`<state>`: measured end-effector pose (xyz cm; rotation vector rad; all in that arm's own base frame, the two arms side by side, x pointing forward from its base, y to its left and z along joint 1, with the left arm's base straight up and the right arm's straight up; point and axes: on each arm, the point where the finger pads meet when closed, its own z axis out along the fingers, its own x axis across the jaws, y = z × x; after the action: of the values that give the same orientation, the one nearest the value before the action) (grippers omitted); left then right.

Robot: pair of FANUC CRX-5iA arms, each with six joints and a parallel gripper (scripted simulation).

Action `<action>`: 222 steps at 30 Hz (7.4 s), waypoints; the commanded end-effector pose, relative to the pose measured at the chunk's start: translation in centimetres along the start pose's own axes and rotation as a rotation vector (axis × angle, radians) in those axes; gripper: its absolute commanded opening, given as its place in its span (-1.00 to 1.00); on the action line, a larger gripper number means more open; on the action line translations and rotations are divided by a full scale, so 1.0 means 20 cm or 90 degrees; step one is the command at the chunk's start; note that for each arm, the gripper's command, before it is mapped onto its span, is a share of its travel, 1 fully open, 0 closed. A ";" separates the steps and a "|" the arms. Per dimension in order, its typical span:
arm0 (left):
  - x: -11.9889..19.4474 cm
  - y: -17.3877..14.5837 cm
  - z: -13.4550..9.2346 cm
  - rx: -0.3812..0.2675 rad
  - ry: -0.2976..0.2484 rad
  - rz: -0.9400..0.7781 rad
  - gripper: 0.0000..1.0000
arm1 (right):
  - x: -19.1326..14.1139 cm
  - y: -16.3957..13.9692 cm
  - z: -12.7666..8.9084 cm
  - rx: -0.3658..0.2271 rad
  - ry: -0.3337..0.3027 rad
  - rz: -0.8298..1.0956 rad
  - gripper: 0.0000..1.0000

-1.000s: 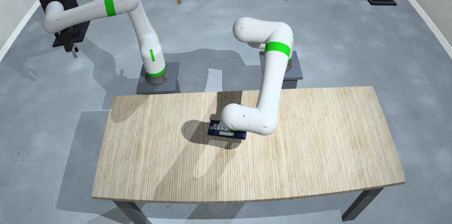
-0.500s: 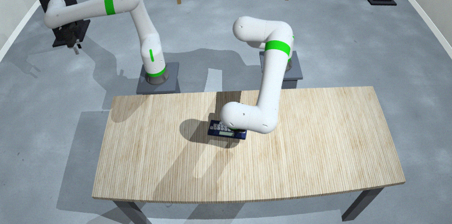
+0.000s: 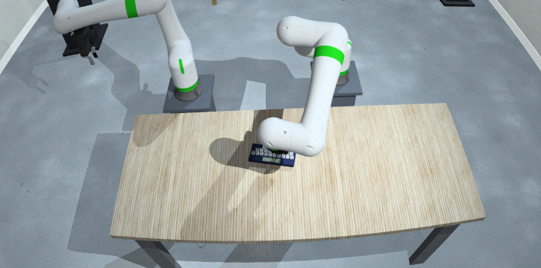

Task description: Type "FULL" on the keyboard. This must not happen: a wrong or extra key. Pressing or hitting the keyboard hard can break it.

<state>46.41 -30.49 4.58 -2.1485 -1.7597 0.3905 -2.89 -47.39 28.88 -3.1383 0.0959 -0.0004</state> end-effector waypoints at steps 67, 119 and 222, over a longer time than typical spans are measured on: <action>-0.02 0.01 0.03 -0.002 -0.001 0.000 -1.00 | 0.00 0.00 0.00 -0.001 0.000 0.000 1.00; -0.13 0.17 -0.06 -0.002 -0.001 0.000 -1.00 | 0.00 0.00 0.00 -0.001 0.000 0.000 1.00; -0.13 0.17 -0.06 -0.002 -0.001 0.000 -1.00 | 0.00 0.00 0.00 -0.001 0.000 0.000 1.00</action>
<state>49.40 -33.79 3.97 -2.1483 -1.7604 0.3905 -2.89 -47.39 28.88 -3.1382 0.0959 -0.0004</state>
